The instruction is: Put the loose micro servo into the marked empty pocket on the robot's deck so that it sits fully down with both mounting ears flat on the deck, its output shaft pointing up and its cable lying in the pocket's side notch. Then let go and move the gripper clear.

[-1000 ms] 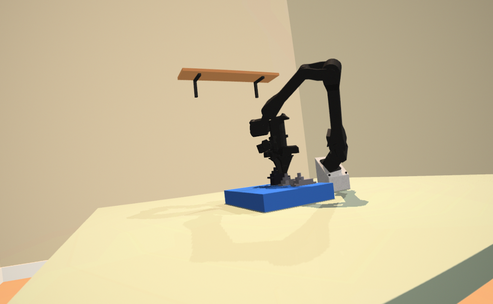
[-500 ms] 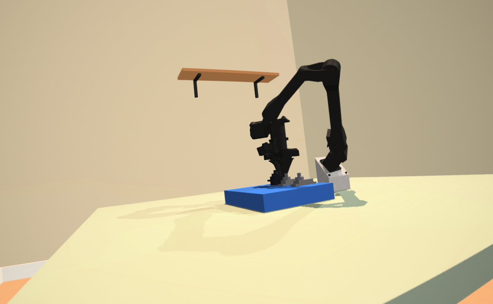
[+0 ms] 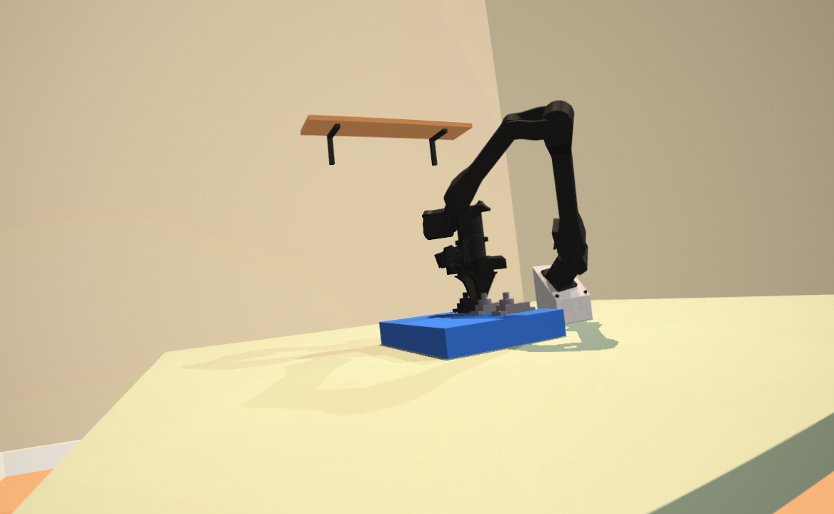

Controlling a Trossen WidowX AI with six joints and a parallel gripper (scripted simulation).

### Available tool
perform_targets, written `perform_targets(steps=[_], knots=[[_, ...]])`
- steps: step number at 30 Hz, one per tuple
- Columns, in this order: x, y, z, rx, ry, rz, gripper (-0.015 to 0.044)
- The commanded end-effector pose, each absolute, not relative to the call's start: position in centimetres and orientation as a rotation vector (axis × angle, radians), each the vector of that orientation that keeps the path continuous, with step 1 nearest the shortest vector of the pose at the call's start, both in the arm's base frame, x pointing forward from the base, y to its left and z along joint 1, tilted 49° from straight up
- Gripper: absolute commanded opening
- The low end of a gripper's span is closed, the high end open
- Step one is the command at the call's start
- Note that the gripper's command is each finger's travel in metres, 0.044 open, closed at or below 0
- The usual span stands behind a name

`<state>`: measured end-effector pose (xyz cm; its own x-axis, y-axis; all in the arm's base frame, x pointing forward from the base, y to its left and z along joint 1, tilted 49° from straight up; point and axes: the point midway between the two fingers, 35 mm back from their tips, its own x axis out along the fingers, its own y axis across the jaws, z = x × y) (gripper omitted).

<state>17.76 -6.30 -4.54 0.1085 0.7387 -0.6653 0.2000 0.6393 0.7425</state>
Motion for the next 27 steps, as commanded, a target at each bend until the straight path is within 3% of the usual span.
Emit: perform_targets(steps=[1, 5, 12, 27], knots=[[17.7, -5.9, -4.8, 0.855, 1.446, 0.471, 0.0000], [17.7, -5.8, -4.9, 0.856, 1.446, 0.471, 0.0000], [17.8, -6.1, -4.8, 0.855, 1.446, 0.471, 0.0184], [17.1, -8.5, -2.3, 0.855, 1.447, 0.470, 0.0187]])
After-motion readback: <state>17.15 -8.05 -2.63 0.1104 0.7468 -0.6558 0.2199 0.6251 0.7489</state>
